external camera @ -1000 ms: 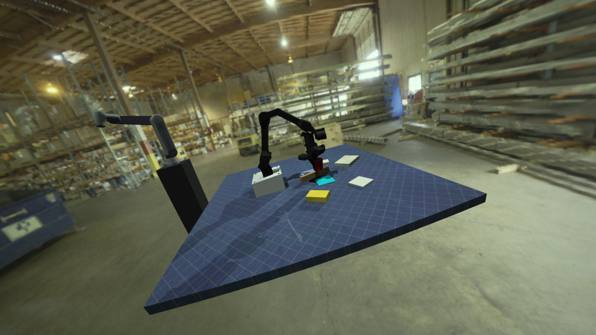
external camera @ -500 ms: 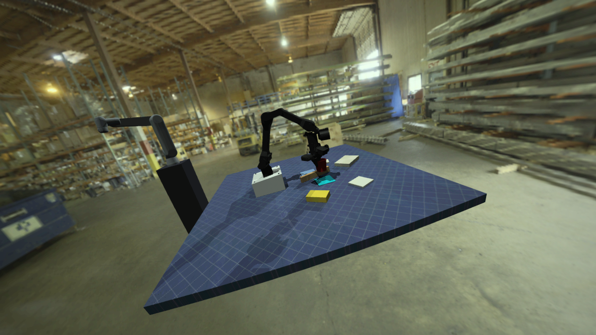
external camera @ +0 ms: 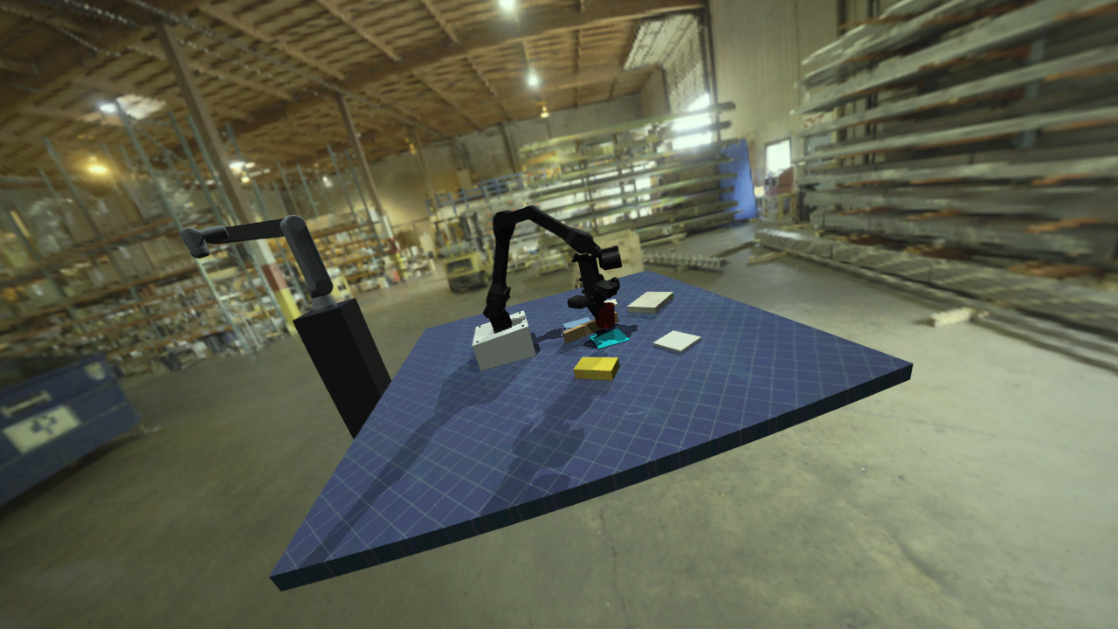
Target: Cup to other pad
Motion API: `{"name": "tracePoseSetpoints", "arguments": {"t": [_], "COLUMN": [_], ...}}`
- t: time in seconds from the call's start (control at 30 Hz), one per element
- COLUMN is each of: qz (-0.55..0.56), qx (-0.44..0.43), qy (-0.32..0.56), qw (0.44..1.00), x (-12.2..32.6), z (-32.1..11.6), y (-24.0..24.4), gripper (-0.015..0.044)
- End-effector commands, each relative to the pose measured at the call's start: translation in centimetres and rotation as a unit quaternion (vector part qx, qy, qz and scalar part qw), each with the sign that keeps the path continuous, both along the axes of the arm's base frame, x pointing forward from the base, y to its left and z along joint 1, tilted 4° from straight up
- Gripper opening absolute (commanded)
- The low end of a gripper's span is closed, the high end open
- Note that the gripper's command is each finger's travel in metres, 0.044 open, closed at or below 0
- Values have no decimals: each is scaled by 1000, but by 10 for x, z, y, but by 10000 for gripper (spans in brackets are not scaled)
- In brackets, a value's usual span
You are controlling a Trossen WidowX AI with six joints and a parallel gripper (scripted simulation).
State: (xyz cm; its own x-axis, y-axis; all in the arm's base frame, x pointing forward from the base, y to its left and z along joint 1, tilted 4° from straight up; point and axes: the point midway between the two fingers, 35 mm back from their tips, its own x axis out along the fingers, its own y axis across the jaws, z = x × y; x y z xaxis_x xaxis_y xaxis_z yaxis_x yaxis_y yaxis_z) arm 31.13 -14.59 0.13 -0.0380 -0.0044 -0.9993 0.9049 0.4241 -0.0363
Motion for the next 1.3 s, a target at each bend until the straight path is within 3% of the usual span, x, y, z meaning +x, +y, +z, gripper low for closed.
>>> {"name": "tracePoseSetpoints", "arguments": {"t": [0.0, 0.57, 1.1, 1.27], "qz": [2, 2, 0, 0], "qx": [0, 0, 1, 1], "qy": [4, 4, 2, 2], "qw": [1000, 1000, 1000, 1000], "x": [-2, -4, -3, -3], "z": [-10, -43, -41, -41], "y": [0, 0, 0, 0], "gripper": [0, 0, 0, 128]}}
